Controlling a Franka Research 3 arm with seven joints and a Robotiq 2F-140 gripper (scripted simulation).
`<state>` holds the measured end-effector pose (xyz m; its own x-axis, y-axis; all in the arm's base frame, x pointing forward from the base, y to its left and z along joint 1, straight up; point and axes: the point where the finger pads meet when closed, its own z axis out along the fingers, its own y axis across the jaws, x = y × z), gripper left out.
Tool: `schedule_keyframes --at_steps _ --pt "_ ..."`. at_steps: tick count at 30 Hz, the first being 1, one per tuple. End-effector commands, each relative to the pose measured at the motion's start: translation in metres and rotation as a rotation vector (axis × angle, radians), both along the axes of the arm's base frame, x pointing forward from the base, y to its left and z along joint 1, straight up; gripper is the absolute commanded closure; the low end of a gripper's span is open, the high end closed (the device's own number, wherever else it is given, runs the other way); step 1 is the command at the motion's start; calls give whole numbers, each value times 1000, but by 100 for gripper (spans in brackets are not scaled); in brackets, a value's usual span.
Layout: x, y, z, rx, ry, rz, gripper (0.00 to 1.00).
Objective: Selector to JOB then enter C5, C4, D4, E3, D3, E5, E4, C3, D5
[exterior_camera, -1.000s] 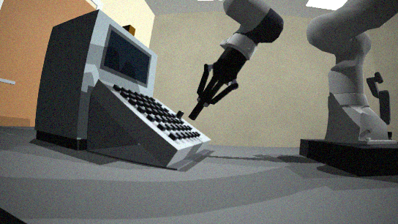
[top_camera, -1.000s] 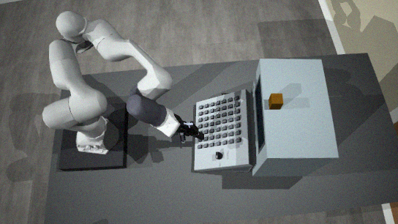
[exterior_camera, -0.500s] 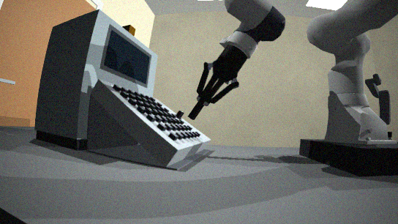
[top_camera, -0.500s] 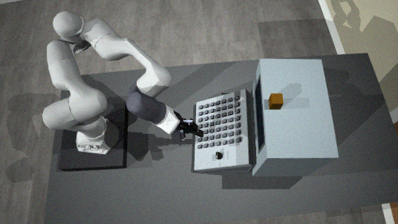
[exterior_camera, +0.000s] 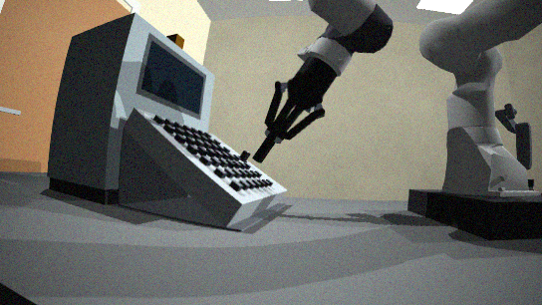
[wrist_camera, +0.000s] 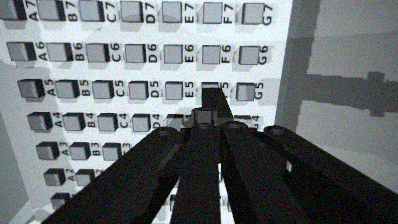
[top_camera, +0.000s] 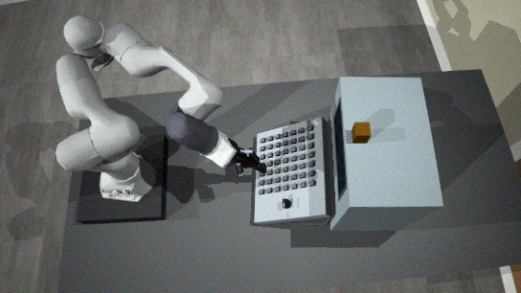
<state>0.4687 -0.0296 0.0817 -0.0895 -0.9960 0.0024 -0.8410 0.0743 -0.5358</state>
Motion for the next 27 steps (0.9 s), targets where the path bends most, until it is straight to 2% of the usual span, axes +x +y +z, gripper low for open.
schedule_keyframes --at_steps 1,15,27 --pt "1 -2 -2 6 0 -23 90" --pt "10 -3 -16 6 0 -23 90" --pt "11 -3 -18 6 0 -23 90"
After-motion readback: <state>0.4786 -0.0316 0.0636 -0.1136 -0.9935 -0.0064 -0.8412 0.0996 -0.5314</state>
